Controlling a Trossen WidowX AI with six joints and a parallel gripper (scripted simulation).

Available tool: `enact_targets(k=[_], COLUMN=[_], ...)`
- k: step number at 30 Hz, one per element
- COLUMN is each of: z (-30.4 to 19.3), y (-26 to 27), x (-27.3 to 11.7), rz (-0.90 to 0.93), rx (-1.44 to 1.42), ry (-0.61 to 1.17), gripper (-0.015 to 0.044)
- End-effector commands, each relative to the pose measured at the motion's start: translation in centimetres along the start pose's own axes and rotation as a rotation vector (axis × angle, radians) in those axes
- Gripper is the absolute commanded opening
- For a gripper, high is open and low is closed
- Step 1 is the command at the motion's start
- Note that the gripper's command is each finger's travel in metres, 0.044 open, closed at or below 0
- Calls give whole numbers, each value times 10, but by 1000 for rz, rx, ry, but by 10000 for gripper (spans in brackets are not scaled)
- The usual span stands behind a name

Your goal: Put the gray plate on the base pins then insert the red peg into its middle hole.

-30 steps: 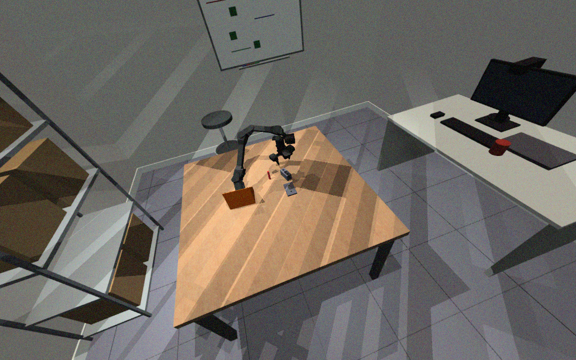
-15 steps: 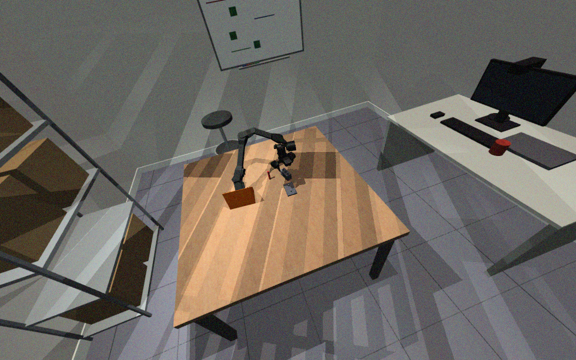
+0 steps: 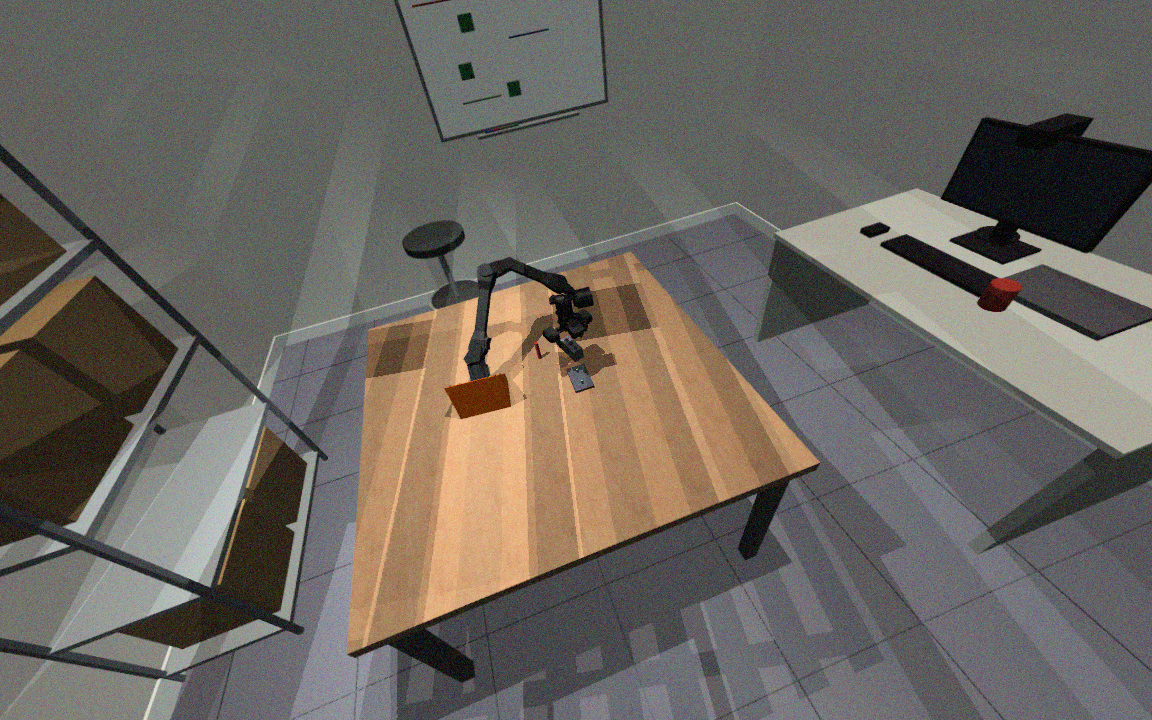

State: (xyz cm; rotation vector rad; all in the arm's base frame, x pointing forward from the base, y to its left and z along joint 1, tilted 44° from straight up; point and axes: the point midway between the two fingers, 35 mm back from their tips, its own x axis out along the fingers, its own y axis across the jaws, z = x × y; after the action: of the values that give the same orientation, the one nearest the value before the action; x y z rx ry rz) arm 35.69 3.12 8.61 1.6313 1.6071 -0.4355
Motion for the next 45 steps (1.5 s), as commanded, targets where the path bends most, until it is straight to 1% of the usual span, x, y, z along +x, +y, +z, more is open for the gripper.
enact_targets(k=[1, 28, 40, 45], z=[-1, -1, -1, -1], y=[0, -1, -1, -1], x=[8, 49, 49, 49], rz=[-1, 0, 0, 0], rx=[4, 4, 4, 4], ry=[4, 7, 7, 7], gripper=[440, 440, 125, 92])
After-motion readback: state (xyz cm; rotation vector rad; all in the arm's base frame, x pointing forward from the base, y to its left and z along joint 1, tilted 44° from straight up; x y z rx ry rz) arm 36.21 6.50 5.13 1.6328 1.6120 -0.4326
